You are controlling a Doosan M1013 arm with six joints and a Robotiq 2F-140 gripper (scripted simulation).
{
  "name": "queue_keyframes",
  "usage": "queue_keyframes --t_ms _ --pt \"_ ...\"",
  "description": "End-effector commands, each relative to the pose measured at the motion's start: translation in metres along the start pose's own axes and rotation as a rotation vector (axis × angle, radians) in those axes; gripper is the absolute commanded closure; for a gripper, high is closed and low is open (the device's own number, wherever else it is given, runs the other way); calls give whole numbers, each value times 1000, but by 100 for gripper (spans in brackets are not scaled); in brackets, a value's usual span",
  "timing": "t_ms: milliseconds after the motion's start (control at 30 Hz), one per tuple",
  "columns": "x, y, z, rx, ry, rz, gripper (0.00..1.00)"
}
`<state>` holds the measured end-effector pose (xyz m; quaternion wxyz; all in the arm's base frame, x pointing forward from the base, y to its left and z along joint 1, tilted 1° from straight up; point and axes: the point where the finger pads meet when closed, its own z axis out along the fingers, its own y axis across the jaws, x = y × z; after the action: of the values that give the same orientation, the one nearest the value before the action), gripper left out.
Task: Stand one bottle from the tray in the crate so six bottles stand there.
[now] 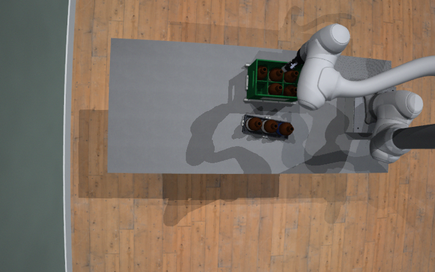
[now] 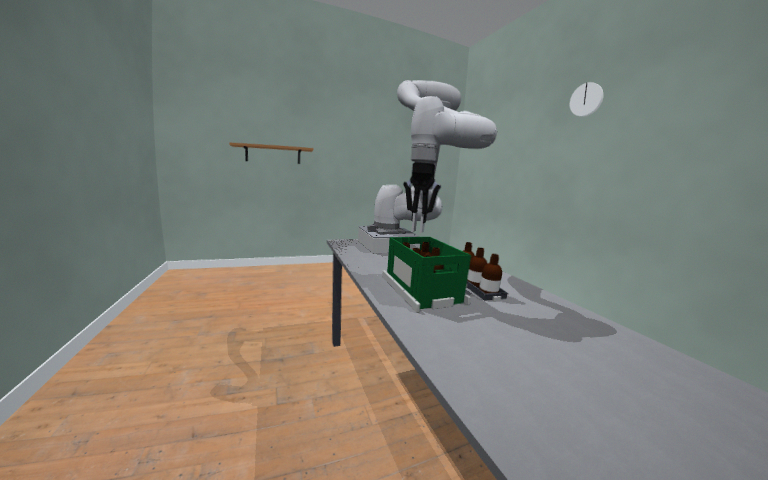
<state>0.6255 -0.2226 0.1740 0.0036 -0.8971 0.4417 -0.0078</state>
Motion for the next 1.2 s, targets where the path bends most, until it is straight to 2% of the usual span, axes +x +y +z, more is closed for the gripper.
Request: queue_keyframes --t_ms 0,667,733,800,967,1033,1067,1167 --pt "0 0 0 0 0 0 100" --pt "-3 -5 0 0 0 2 100" --pt "-18 -30 0 0 0 14 100" --pt "-50 -74 0 0 -1 37 100" --pt "-107 -128 1 1 -2 103 100" --pt "-107 -128 1 1 -2 103 100" --pt "-141 -160 1 1 -2 111 100" --pt "-172 -188 1 1 -2 117 100"
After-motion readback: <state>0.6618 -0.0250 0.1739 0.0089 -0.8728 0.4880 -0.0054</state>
